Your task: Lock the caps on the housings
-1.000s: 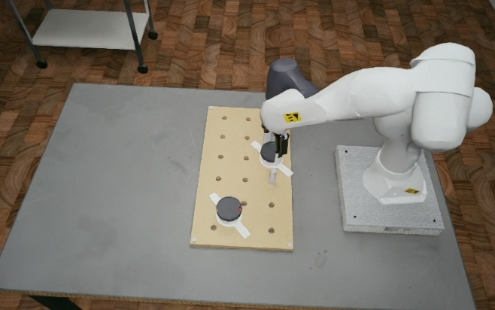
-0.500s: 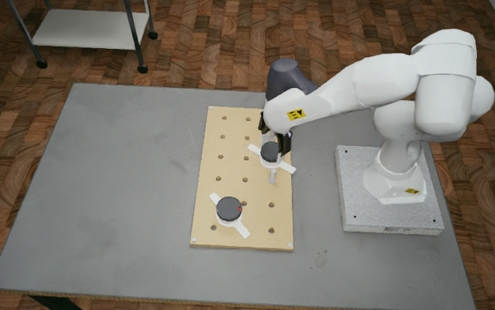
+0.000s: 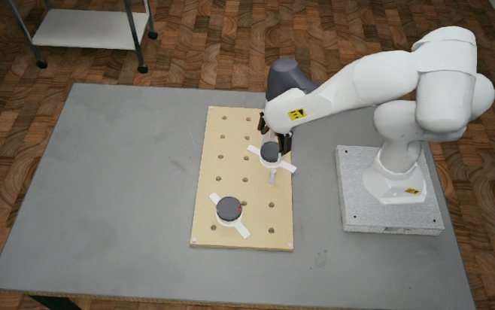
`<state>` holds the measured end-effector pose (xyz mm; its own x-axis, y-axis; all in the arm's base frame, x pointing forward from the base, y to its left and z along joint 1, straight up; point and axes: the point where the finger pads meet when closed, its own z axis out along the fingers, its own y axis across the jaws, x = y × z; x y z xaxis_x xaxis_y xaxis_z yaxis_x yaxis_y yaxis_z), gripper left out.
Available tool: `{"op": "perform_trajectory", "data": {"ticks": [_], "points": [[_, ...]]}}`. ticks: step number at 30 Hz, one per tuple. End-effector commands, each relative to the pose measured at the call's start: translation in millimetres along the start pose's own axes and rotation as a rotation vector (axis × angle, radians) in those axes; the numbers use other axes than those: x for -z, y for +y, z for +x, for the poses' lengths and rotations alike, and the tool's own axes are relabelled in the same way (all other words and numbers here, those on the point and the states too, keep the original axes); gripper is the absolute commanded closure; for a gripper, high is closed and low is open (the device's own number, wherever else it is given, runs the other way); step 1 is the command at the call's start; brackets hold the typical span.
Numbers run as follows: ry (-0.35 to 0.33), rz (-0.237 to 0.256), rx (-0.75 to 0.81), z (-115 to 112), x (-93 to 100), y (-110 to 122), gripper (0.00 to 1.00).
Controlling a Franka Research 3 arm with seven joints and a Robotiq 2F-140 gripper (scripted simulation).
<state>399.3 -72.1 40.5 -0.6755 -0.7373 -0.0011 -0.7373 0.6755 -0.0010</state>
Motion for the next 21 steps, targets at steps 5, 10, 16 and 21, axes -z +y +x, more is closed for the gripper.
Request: {"op": "perform_trajectory", "data": {"ticks": [5, 10, 16, 21], "points": [[0.001, -0.001, 0.016, -0.5, -0.9, -0.4, 0.9], [0.001, -0.001, 0.016, -1.3, -0.9, -1.2, 0.9], [0.001, -0.001, 0.016, -3.7, -0.9, -3.4, 0.9], [0.001, -0.001, 0.016, -6.3, -0.9, -5.9, 0.9]]}}
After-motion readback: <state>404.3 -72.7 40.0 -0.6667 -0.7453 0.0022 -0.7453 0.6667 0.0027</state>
